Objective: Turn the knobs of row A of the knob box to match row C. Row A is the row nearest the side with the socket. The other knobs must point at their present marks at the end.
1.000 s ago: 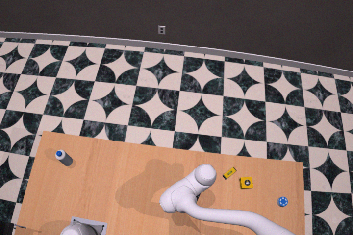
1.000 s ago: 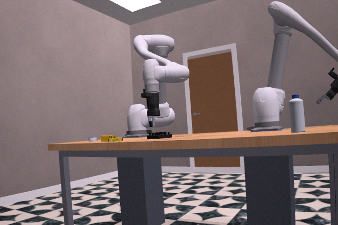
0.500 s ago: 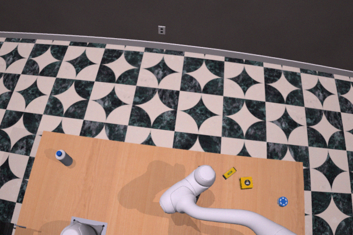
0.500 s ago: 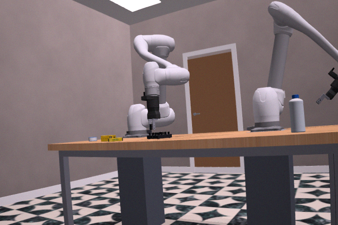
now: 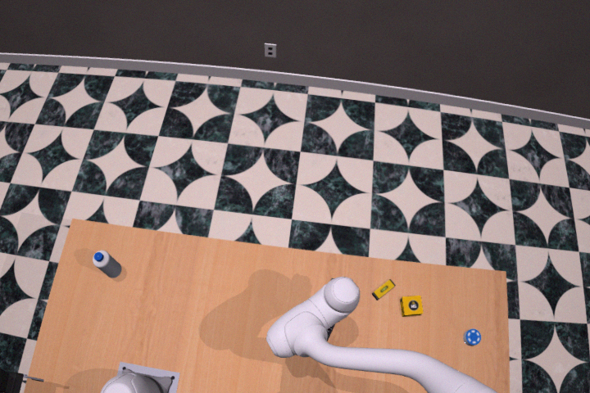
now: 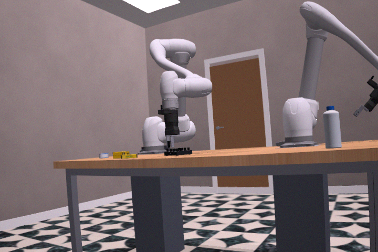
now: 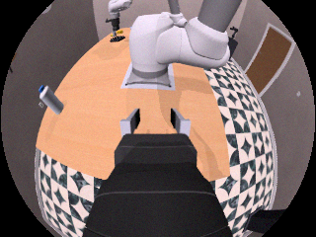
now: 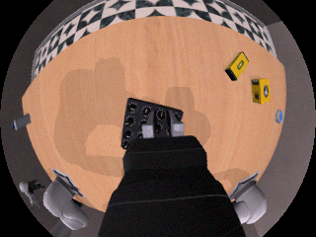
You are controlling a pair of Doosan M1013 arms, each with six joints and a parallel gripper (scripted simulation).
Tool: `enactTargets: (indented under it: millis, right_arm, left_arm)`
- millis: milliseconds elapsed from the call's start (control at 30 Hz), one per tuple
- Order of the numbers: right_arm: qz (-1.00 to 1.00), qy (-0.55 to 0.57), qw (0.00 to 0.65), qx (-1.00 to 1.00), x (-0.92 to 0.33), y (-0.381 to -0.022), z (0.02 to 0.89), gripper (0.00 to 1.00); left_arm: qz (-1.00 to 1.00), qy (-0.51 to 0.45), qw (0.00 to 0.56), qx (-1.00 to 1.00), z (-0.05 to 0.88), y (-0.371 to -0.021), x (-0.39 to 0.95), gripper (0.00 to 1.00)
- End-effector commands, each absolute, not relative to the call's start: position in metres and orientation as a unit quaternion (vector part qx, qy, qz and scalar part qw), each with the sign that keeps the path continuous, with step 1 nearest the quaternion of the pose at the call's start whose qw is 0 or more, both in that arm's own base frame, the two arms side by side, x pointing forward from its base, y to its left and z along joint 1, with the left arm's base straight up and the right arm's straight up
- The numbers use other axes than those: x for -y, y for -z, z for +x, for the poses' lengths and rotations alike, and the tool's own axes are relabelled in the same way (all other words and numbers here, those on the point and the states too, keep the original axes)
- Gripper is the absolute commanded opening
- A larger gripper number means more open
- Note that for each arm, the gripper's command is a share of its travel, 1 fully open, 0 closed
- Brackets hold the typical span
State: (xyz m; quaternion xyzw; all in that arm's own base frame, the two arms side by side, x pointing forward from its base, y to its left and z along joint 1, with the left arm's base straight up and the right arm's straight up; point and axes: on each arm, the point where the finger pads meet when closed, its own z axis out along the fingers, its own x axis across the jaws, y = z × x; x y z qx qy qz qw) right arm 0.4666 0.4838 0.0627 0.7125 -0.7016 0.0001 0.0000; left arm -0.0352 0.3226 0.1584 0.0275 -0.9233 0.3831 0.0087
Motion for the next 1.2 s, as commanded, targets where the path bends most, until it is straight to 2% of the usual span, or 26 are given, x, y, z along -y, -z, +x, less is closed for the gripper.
enactTargets:
  millis: [0,767,1167]
  right_arm:
    - [0.712,0.0,-0.001,0.702,-0.484,-0.063,0.467,0.46]
    - [0.712,0.0,-0.001,0.702,-0.484,-0.062,0.467,0.46]
    - [0.712,0.0,-0.001,0.702,-0.484,-0.049,0.467,0.46]
  left_arm:
    - [0.028,-0.383,0.009,0.923,-0.035,-0.159,-0.323,1.0]
    - [0.028,-0.383,0.009,0.923,-0.035,-0.159,-0.323,1.0]
    - [0.028,-0.383,0.009,0.923,-0.035,-0.159,-0.323,1.0]
